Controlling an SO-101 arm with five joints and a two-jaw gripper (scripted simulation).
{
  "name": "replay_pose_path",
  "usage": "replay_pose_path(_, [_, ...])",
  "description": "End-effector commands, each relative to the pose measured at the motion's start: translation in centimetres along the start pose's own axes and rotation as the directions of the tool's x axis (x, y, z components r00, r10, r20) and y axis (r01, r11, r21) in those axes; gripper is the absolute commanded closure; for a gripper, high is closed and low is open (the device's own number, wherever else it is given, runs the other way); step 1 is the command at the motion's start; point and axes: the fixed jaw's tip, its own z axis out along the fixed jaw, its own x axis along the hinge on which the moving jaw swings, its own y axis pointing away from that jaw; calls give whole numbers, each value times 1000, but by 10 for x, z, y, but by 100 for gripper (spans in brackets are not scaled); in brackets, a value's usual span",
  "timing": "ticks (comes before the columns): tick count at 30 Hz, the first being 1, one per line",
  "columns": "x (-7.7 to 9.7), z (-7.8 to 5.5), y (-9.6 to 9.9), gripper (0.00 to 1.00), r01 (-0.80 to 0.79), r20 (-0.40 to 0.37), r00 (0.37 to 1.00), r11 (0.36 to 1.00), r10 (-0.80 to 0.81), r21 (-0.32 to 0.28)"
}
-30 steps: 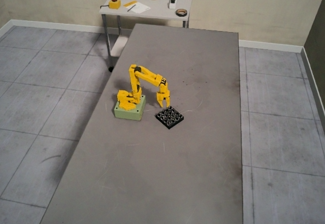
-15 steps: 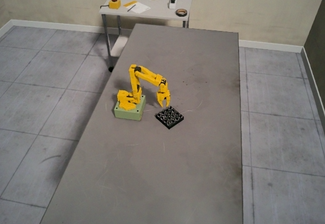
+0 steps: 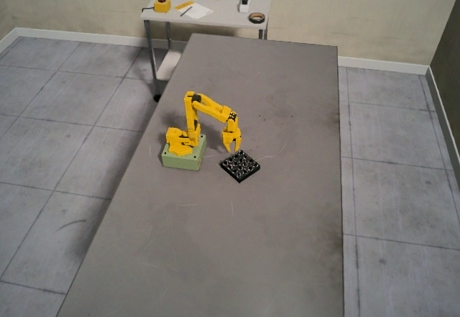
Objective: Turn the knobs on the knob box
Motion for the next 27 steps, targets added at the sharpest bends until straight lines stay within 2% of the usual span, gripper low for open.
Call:
replay_pose_path(1, [1, -1, -9, 90, 19, 7, 1000, 1000, -19, -14])
replay_pose_path(7, [10, -2, -35, 90, 19, 7, 1000, 1000, -19, -14])
replay_pose_path(9, [10, -2, -35, 90, 19, 7, 1000, 1000, -19, -14])
replay_pose_path(16, [19, 1, -61, 90, 19, 7, 1000, 1000, -19, -15])
replay_pose_path(27, [21, 3, -68, 90, 19, 7, 1000, 1000, -19, -14])
